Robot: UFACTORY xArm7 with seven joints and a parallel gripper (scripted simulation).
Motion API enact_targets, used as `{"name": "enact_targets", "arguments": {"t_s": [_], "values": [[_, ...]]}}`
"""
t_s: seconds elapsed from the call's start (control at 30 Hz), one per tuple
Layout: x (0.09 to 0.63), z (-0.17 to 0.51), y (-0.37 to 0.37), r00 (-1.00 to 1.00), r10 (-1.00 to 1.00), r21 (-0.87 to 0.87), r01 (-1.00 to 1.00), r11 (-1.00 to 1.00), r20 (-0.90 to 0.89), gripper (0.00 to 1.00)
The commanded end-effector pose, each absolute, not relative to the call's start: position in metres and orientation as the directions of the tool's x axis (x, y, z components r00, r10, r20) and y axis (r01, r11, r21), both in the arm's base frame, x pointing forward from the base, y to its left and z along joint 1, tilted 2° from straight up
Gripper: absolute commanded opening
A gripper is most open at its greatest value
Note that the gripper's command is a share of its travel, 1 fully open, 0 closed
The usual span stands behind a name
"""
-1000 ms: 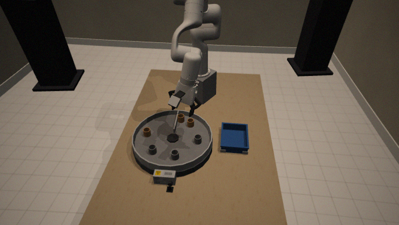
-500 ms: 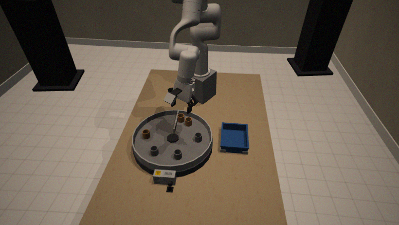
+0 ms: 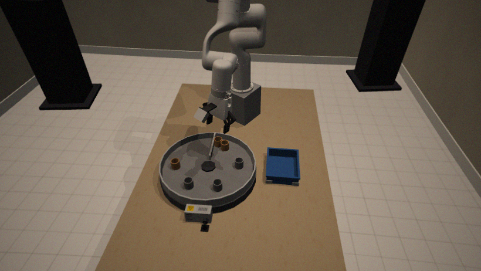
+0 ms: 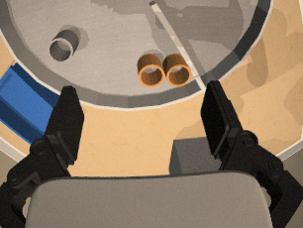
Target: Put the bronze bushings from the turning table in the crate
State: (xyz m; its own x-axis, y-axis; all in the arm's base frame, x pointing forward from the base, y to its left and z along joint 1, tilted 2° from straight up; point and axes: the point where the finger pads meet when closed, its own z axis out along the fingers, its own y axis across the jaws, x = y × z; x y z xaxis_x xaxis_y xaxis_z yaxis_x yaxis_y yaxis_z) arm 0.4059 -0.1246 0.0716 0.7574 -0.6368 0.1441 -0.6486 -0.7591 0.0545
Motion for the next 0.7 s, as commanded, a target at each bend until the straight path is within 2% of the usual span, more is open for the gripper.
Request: {"name": "enact_targets", "arguments": {"t_s": [0.0, 0.47, 0.53, 0.67], "values": [[0.375, 0.063, -0.123, 0.692, -0.714, 0.023, -0.720, -0.694, 0.102, 1.00], [0.375, 0.063, -0.123, 0.692, -0.714, 0.023, -0.720, -0.694, 0.102, 1.00], [0.353, 0.056, -0.120, 0.643, -0.763, 0.006, -0.765, -0.644, 0.067, 1.00], [0.353, 0.056, -0.120, 0.643, -0.763, 0.006, -0.765, -0.644, 0.067, 1.00]]}}
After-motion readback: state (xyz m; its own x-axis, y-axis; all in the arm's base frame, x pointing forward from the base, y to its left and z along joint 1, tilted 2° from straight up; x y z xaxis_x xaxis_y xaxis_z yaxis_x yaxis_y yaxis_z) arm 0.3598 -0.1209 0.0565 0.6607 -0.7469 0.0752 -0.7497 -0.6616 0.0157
